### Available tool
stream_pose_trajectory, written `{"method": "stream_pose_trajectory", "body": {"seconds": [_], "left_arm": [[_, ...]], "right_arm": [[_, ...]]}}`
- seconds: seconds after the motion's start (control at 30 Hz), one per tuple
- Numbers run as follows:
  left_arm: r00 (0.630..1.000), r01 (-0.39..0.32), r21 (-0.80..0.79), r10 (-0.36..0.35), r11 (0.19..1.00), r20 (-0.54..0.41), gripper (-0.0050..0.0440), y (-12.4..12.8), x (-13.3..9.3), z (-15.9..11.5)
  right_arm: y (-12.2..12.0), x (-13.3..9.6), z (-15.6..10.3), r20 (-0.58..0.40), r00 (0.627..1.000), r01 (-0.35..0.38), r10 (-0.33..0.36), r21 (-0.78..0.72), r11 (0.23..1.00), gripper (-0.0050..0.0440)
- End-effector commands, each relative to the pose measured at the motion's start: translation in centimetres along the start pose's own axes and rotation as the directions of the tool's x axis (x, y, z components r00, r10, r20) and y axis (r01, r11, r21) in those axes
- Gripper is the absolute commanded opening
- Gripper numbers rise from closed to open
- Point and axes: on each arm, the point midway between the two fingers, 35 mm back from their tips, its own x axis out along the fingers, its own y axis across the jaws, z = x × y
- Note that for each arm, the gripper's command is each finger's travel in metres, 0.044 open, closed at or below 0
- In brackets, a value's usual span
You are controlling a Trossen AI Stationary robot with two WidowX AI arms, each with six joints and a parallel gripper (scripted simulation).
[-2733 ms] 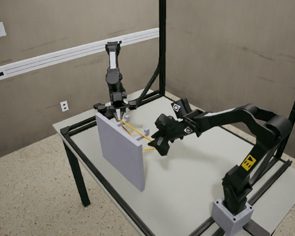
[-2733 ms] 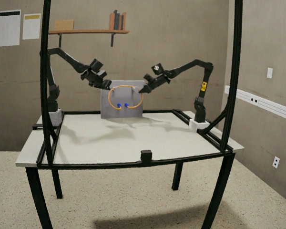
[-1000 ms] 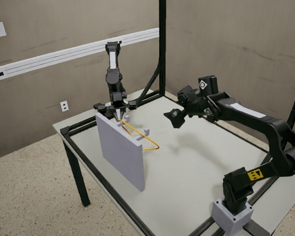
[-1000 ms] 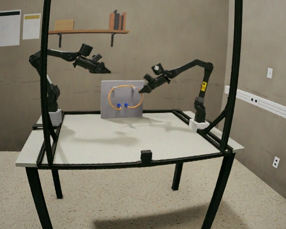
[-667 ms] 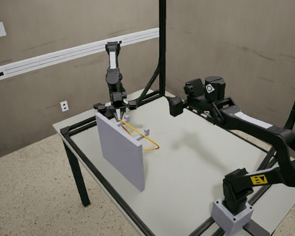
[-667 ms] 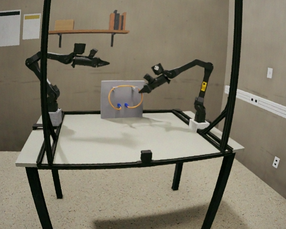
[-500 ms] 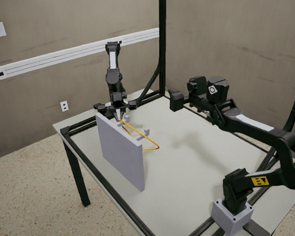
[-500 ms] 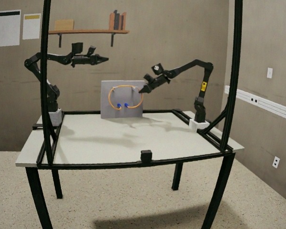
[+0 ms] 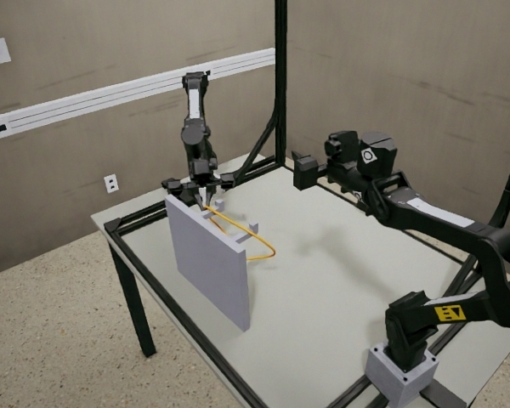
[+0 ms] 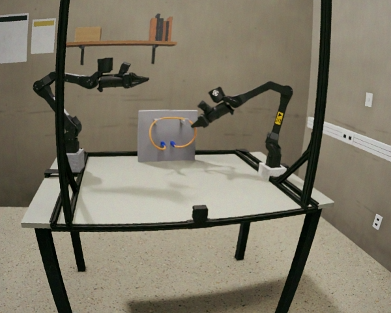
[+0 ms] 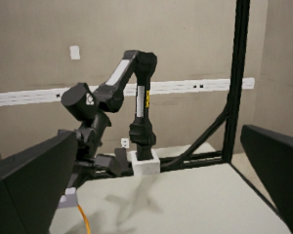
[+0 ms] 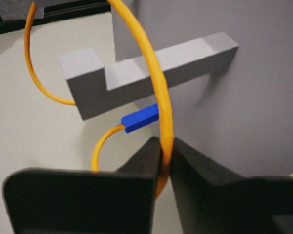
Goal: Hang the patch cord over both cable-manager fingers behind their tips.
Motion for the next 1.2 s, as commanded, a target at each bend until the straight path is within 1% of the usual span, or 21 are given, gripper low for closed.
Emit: {"method": "stream_pose_trajectory", "body": {"seconds": [0.0,0.23,0.33,0.57,0.63,0.73,0.83,0.97,1.0,1.1,1.17], "left_arm": [[1.000,0.001,0.003,-0.001,1.000,0.009,0.0440,0.0,-0.1,0.3],[1.000,0.001,0.003,-0.001,1.000,0.009,0.0440,0.0,-0.1,0.3],[1.000,0.001,0.003,-0.001,1.000,0.009,0.0440,0.0,-0.1,0.3],[1.000,0.001,0.003,-0.001,1.000,0.009,0.0440,0.0,-0.1,0.3],[1.000,0.001,0.003,-0.001,1.000,0.009,0.0440,0.0,-0.1,0.3],[1.000,0.001,0.003,-0.001,1.000,0.009,0.0440,0.0,-0.1,0.3],[1.000,0.001,0.003,-0.001,1.000,0.009,0.0440,0.0,-0.1,0.3],[1.000,0.001,0.003,-0.001,1.000,0.009,0.0440,0.0,-0.1,0.3],[1.000,0.001,0.003,-0.001,1.000,0.009,0.0440,0.0,-0.1,0.3],[1.000,0.001,0.003,-0.001,1.000,0.009,0.0440,0.0,-0.1,0.3],[1.000,0.001,0.003,-0.001,1.000,0.009,0.0440,0.0,-0.1,0.3]], "right_arm": [[-0.3,-1.0,0.4,0.024,1.000,0.002,-0.002,-0.006,1.000,0.0025],[-0.5,-1.2,0.3,0.024,1.000,0.004,-0.004,-0.006,1.000,0.0025],[-0.5,-1.3,0.7,0.033,0.999,0.005,-0.005,-0.006,1.000,0.0025],[-0.4,-1.0,0.6,0.028,1.000,0.004,-0.004,-0.004,1.000,0.0193],[-0.4,-1.0,0.6,0.028,1.000,0.004,-0.004,-0.004,1.000,0.0193],[-0.3,-1.2,0.4,0.027,1.000,0.005,-0.004,-0.004,1.000,0.0265],[0.4,-1.4,0.0,0.020,1.000,0.005,-0.005,0.000,1.000,0.0337],[2.4,-2.3,-0.6,0.018,1.000,0.004,-0.004,0.001,1.000,0.0433],[2.9,-2.5,-0.8,0.018,1.000,0.004,-0.004,0.001,1.000,0.0440],[4.2,-3.2,-1.3,0.019,1.000,0.003,-0.003,0.002,1.000,0.0440],[4.5,-3.3,-1.4,0.020,1.000,0.003,-0.003,0.002,1.000,0.0440]]}}
